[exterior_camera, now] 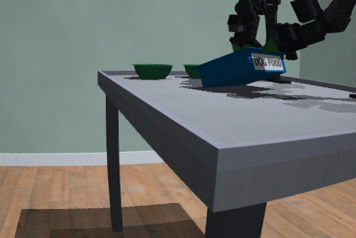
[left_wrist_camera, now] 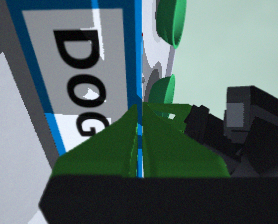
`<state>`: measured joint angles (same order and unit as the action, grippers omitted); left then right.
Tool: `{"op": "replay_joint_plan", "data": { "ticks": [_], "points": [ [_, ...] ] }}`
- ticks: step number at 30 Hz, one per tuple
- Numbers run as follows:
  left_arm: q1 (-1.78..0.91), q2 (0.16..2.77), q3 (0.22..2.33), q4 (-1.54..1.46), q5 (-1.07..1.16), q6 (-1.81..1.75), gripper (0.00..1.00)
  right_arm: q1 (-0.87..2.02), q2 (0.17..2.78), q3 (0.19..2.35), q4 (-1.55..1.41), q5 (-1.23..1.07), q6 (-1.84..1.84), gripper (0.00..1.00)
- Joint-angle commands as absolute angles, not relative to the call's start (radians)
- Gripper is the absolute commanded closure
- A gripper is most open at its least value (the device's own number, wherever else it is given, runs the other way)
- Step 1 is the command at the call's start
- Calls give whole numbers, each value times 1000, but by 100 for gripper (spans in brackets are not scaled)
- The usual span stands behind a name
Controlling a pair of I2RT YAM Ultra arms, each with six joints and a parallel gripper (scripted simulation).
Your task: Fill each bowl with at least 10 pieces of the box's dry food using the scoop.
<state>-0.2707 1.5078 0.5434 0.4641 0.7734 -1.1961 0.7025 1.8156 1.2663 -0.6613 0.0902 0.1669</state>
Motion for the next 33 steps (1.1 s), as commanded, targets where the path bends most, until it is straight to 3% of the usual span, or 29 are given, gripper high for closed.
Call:
{"op": "replay_joint_plan", "data": {
  "ticks": [1, 33],
  "points": [
    [-281, 1455, 587, 513, 787, -1157, 100, 713, 1764, 1257, -586, 104, 163, 100],
    [-281, 1455, 587, 513, 787, -1157, 100, 752, 1528, 818, -13, 197, 152, 100]
  ]
}}
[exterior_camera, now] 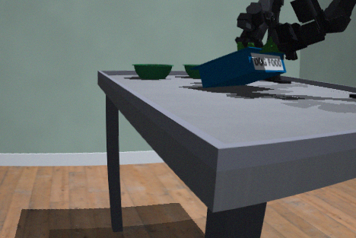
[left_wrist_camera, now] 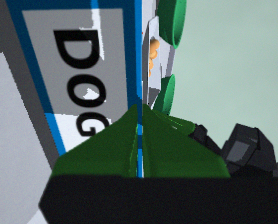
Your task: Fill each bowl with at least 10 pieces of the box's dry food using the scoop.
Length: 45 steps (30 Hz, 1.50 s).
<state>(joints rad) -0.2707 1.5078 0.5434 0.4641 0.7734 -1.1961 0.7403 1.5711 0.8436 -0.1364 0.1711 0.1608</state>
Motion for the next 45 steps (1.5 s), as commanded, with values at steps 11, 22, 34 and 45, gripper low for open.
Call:
{"op": "replay_joint_plan", "data": {
  "ticks": [11, 22, 34, 45],
  "points": [
    [-281, 1455, 587, 512, 788, -1157, 100, 765, 1484, 698, 173, 225, 142, 100],
    [-281, 1455, 587, 512, 788, -1157, 100, 754, 1499, 729, 151, 221, 141, 100],
    [-281, 1455, 587, 512, 788, -1157, 100, 765, 1401, 819, -41, 227, 164, 100],
    [-281, 1455, 587, 512, 788, -1157, 100, 739, 1382, 830, -15, 226, 147, 100]
  ]
}}
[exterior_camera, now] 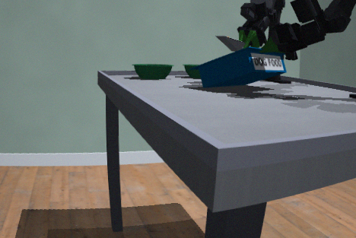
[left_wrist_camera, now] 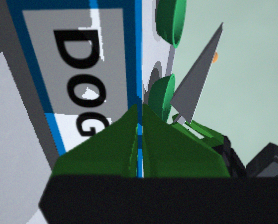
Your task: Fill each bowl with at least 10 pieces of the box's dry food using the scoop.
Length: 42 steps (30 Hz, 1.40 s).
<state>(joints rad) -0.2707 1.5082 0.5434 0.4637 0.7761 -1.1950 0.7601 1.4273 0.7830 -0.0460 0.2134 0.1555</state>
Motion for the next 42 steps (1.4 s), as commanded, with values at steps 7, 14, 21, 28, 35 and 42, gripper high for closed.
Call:
{"op": "replay_joint_plan", "data": {
  "ticks": [7, 14, 21, 28, 35, 42],
  "points": [
    [-281, 1455, 587, 512, 788, -1157, 100, 644, 1412, 842, -139, 135, 107, 100],
    [-281, 1455, 587, 512, 788, -1157, 100, 562, 1398, 856, -159, 123, 92, 100],
    [-281, 1455, 587, 512, 788, -1157, 100, 447, 1390, 852, -186, 95, 68, 100],
    [-281, 1455, 587, 512, 788, -1157, 100, 369, 1397, 817, -197, 77, 57, 100],
    [-281, 1455, 587, 512, 788, -1157, 100, 249, 1422, 811, -159, 62, 34, 100],
    [-281, 1455, 587, 512, 788, -1157, 100, 133, 1433, 828, -147, 43, 11, 100]
  ]
}}
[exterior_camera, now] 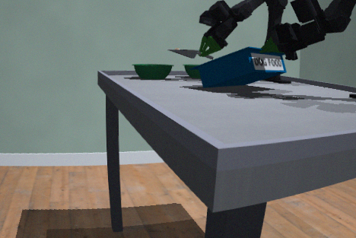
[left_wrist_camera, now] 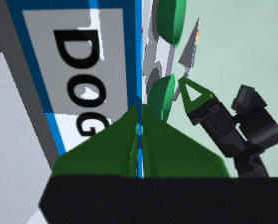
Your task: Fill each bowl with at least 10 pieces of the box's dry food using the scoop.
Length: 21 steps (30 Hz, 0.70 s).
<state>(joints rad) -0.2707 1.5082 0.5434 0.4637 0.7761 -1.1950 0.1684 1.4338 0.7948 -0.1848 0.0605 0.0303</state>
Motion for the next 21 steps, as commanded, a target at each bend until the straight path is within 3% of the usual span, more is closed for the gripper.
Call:
{"op": "replay_joint_plan", "data": {
  "ticks": [1, 21],
  "points": [
    [-281, 1455, 587, 512, 788, -1157, 100, 133, 1433, 828, -147, 43, 11, 100],
    [-281, 1455, 587, 512, 788, -1157, 100, -56, 1486, 837, -96, 32, 2, 100]
  ]
}}
